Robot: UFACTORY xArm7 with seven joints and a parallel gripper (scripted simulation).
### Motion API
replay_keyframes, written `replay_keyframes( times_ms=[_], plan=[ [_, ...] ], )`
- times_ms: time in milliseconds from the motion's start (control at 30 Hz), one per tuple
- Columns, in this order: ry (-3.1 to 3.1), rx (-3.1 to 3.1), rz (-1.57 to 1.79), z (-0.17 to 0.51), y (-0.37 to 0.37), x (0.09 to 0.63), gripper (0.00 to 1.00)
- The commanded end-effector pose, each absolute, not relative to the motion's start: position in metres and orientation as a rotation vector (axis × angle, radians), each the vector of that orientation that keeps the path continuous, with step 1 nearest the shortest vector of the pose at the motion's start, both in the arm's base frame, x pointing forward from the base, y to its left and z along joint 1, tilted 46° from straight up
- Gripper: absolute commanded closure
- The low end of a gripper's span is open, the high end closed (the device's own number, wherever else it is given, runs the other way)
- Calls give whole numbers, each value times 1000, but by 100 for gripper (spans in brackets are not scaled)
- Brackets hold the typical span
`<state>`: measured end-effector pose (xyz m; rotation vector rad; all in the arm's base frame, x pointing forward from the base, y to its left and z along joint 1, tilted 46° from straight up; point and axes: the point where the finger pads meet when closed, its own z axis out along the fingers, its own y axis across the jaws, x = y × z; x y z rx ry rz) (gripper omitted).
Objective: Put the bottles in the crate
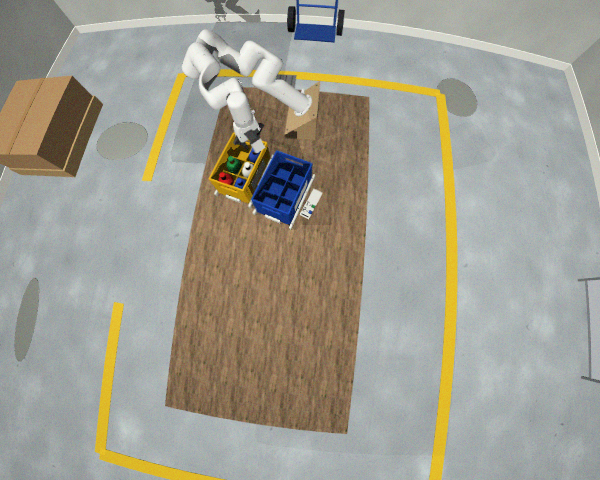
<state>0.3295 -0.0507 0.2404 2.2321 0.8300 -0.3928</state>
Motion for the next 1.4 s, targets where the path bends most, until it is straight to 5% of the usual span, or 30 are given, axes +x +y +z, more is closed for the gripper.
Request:
replay_keyframes(
  times_ms=[0,1367],
  plan=[
    [658,2271,-298,234,-63,316,35],
    [578,2286,-259,210,-93,307,35]
  ],
)
